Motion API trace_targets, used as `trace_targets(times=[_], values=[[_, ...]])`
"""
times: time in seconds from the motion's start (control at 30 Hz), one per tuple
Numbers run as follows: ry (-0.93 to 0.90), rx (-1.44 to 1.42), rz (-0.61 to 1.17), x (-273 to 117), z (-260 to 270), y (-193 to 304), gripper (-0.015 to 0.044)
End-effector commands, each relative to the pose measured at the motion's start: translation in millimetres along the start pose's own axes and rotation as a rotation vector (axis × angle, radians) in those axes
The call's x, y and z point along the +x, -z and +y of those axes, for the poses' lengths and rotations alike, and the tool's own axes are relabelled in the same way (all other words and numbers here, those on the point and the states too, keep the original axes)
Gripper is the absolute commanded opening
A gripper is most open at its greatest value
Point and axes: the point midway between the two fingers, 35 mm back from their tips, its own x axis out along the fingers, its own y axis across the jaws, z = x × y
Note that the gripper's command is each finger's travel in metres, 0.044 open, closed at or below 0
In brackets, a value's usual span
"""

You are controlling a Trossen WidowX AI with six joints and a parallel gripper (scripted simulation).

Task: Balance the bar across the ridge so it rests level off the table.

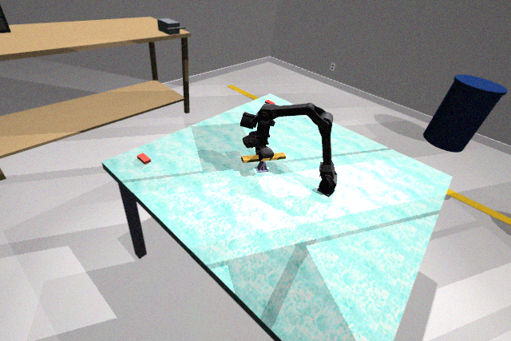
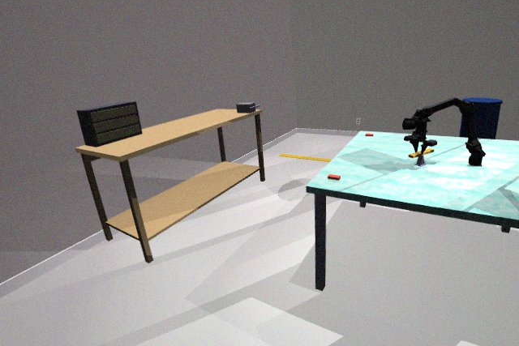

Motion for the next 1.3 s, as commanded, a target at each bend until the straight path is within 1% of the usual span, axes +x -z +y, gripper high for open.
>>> trace_targets(times=[0.0, 1.27], values=[[0.002, 0.001, 0.001, 0.5, -0.4, 0.3, 0.0], [0.002, 0.001, 0.001, 3.7, -0.4, 0.4, 0.0]])
